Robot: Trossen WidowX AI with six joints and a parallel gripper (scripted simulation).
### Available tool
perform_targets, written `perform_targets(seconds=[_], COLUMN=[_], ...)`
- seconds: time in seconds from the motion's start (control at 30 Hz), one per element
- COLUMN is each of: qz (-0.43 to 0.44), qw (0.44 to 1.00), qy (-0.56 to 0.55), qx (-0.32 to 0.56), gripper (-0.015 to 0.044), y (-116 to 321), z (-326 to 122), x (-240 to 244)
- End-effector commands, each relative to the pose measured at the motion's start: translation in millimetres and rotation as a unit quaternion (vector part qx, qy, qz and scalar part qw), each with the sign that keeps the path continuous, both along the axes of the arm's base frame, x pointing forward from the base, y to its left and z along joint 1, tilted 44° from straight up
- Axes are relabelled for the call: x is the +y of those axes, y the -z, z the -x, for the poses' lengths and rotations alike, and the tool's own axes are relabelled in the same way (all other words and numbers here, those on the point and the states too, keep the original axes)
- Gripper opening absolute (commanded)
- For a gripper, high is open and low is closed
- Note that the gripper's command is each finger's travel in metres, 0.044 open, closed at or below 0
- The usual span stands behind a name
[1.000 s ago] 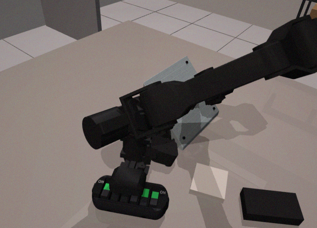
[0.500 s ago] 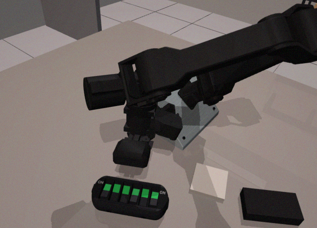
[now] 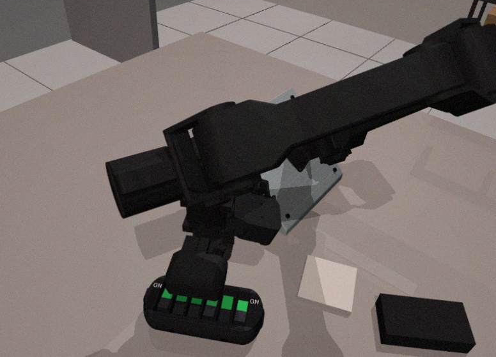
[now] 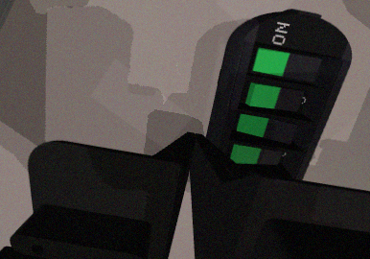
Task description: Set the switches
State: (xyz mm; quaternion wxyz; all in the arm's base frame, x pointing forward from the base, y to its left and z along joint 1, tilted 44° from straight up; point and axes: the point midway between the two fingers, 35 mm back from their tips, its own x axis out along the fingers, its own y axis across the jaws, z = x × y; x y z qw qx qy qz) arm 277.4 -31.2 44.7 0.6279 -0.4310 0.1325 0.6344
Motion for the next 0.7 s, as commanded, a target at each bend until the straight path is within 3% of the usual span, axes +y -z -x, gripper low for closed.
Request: perform_targets(seconds=[0.0,0.23,0.4,0.67], qz=[0.0,0.001,0.001,0.001], qw=[1.0,1.0,1.0,1.0], qy=[0.0,0.0,0.0,0.0], qx=[0.0,0.001,0.001,0.001], gripper=[0.0,0.0184,0.0315,0.0105], y=[0.0,-34.5,-35.7,-35.7], z=[0.1,7.7,7.8,7.8], x=[0.1,-33.1,-34.2,-34.2])
